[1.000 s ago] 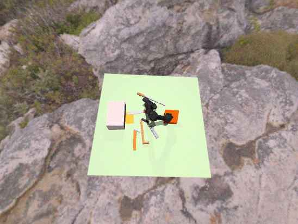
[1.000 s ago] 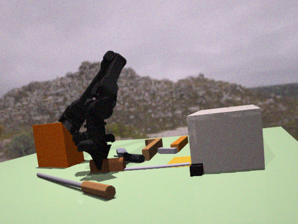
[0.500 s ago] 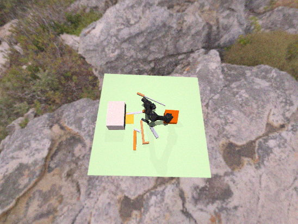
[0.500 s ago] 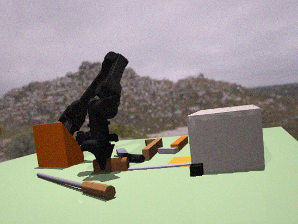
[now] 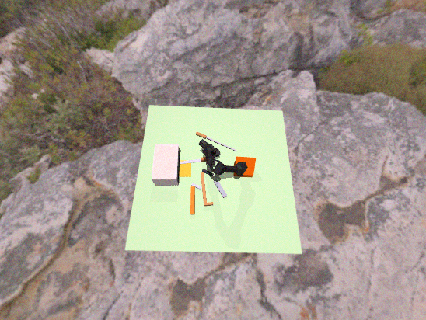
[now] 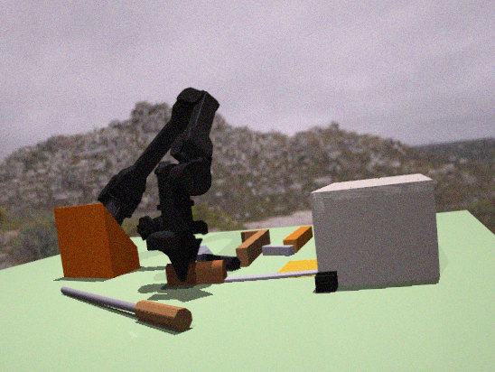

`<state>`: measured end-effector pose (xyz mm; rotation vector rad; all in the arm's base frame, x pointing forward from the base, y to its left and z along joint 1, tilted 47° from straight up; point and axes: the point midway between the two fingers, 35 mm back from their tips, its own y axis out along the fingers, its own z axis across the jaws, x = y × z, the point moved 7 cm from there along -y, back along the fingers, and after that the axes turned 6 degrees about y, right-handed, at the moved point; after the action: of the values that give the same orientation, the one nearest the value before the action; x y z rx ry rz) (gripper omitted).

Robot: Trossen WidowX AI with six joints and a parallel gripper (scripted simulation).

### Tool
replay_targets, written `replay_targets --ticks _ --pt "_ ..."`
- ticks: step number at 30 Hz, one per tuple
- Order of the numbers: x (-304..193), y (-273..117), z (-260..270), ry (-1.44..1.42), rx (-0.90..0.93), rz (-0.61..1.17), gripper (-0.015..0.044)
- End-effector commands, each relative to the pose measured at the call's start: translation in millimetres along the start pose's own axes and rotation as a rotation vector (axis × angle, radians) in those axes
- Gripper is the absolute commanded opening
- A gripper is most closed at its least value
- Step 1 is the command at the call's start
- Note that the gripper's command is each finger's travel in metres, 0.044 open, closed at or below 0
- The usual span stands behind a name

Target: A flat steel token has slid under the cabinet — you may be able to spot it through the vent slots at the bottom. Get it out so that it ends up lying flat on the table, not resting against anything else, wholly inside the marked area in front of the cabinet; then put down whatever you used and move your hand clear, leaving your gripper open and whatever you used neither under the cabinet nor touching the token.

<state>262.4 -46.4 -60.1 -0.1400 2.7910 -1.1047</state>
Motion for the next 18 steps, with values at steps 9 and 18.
replay_targets --ticks 9,18 --pt "-21 0 -3 -0.003 0.002 0.003 0.0" --pt "-34 0 -4 -0.003 0.001 0.003 0.0"
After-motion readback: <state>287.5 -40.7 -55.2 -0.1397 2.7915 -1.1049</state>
